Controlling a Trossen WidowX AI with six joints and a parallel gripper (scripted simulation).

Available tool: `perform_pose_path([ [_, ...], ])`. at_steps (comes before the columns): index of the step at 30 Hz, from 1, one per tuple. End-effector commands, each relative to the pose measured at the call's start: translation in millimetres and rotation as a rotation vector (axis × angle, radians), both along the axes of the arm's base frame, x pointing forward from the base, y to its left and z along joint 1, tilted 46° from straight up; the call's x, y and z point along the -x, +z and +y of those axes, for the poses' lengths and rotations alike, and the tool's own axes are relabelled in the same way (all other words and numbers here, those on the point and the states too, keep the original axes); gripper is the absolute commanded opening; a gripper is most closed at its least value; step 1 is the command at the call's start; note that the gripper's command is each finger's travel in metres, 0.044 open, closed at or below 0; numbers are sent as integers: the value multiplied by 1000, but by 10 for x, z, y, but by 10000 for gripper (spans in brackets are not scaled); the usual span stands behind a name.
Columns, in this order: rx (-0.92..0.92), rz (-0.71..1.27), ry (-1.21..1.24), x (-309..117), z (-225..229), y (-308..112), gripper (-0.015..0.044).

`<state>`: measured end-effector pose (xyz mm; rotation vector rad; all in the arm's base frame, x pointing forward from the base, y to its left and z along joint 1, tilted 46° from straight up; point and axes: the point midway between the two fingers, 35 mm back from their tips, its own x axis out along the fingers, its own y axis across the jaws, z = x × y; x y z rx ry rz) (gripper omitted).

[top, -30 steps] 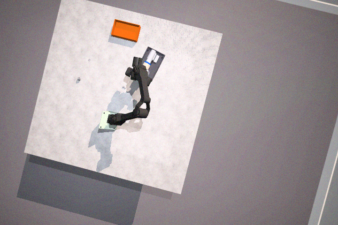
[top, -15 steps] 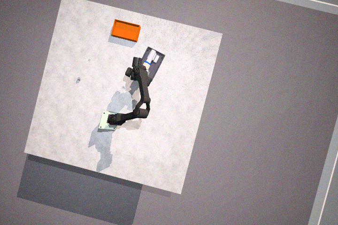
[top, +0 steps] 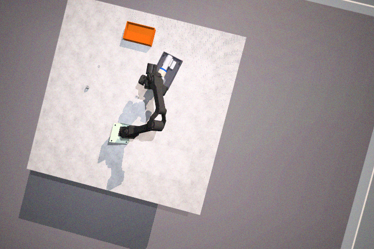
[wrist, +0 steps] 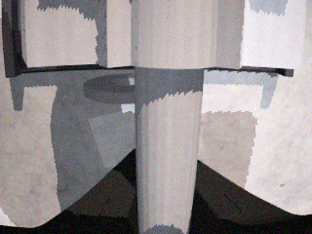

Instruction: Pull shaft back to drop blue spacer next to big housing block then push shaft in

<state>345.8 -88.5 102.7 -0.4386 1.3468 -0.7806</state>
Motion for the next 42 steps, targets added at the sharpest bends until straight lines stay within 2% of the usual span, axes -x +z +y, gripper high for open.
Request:
perform_pose_path([
  [1,-6,2,-2,16,7,-14,0],
  [42,-6,3,-2,51,13,-22,0],
])
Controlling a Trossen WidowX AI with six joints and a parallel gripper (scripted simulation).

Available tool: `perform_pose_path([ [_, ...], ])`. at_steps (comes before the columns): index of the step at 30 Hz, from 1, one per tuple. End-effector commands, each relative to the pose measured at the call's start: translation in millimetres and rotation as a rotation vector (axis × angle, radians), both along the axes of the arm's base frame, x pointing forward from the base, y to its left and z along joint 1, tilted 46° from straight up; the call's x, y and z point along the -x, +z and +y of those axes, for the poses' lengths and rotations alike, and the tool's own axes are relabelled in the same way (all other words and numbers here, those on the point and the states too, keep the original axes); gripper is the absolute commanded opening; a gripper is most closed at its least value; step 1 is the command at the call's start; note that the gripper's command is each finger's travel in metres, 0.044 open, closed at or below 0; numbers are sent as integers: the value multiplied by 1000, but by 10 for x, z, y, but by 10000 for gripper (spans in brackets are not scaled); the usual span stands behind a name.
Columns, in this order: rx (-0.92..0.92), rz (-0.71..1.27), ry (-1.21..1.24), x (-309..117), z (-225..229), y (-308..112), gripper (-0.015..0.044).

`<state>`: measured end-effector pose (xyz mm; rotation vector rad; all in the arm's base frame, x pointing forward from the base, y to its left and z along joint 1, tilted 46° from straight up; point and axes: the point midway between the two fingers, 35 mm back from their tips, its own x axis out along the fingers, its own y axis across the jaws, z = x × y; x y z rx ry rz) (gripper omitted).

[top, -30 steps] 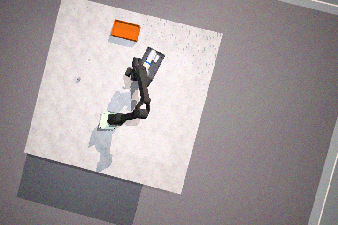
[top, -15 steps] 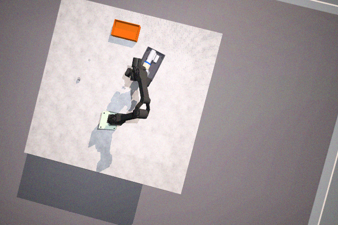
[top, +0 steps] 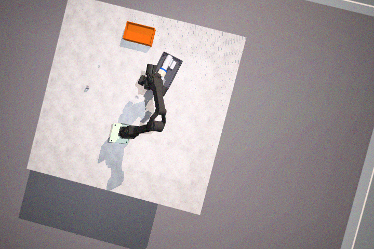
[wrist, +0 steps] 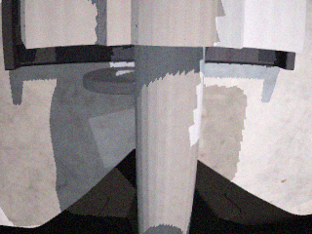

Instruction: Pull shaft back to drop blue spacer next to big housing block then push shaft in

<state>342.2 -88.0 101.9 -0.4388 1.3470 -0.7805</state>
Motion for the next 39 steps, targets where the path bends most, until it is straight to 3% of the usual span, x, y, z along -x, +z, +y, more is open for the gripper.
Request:
perform_pose_path([
  [1,-6,2,-2,16,7,-14,0],
  [39,-6,3,-2,49,13,-21,0],
])
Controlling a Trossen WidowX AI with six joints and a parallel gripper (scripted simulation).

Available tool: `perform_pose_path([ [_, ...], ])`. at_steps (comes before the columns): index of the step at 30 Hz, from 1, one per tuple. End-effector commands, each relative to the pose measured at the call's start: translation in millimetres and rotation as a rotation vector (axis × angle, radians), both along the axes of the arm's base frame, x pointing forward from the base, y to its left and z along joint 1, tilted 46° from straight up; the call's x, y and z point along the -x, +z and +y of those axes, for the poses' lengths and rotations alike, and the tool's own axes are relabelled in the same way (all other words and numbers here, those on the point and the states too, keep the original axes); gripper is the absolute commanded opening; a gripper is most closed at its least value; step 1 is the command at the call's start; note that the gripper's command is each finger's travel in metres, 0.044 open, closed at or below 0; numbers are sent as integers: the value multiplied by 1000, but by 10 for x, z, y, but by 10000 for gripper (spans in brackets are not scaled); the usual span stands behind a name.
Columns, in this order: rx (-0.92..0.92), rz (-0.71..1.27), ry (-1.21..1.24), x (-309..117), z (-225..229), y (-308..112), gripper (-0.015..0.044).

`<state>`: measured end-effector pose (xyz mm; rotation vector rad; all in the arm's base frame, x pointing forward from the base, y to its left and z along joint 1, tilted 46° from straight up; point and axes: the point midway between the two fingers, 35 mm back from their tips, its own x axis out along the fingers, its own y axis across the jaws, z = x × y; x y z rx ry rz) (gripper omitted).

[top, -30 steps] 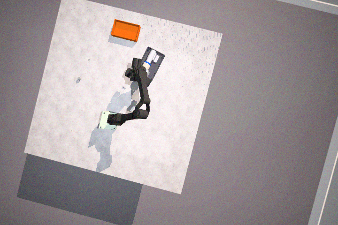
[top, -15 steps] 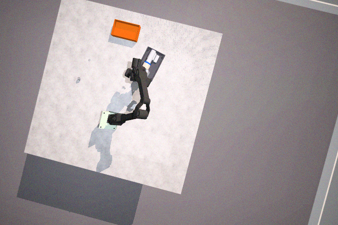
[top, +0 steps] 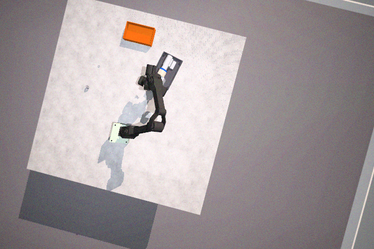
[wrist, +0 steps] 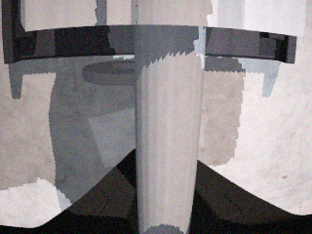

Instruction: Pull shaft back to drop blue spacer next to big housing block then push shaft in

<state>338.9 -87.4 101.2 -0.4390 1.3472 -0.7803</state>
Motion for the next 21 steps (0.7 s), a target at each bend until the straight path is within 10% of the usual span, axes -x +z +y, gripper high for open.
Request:
perform_pose_path([
  [1,-6,2,-2,16,7,-14,0],
  [21,-6,2,-2,33,10,-18,0],
])
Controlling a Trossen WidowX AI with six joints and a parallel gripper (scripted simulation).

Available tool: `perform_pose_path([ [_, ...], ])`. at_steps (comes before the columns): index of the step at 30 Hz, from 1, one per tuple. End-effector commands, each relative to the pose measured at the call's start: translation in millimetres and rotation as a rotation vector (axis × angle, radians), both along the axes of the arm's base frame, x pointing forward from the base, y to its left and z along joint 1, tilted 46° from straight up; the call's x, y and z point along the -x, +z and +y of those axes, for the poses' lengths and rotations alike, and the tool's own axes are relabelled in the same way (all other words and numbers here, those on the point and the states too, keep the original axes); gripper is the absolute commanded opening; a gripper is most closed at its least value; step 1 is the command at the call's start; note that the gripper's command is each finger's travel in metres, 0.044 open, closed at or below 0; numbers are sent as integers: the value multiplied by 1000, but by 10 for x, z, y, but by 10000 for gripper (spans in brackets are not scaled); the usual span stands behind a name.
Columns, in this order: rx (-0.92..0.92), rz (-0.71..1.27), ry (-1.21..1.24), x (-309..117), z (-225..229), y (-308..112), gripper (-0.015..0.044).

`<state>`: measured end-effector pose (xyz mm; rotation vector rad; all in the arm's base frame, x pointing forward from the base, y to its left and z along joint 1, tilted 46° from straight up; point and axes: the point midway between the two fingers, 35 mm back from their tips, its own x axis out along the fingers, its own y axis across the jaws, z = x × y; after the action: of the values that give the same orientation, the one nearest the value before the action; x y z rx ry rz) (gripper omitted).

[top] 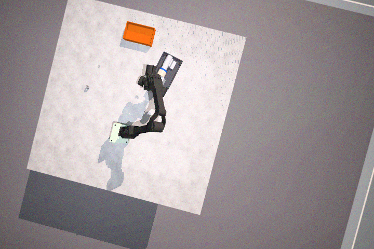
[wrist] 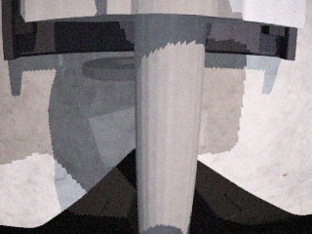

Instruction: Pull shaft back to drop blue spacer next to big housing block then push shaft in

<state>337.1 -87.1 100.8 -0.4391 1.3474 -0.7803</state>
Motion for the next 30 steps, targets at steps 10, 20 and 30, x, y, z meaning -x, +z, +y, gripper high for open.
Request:
perform_pose_path([
  [10,-6,2,-3,25,9,-16,0],
  [20,-6,2,-3,32,10,-18,0],
  [30,-6,3,-3,42,11,-20,0],
])
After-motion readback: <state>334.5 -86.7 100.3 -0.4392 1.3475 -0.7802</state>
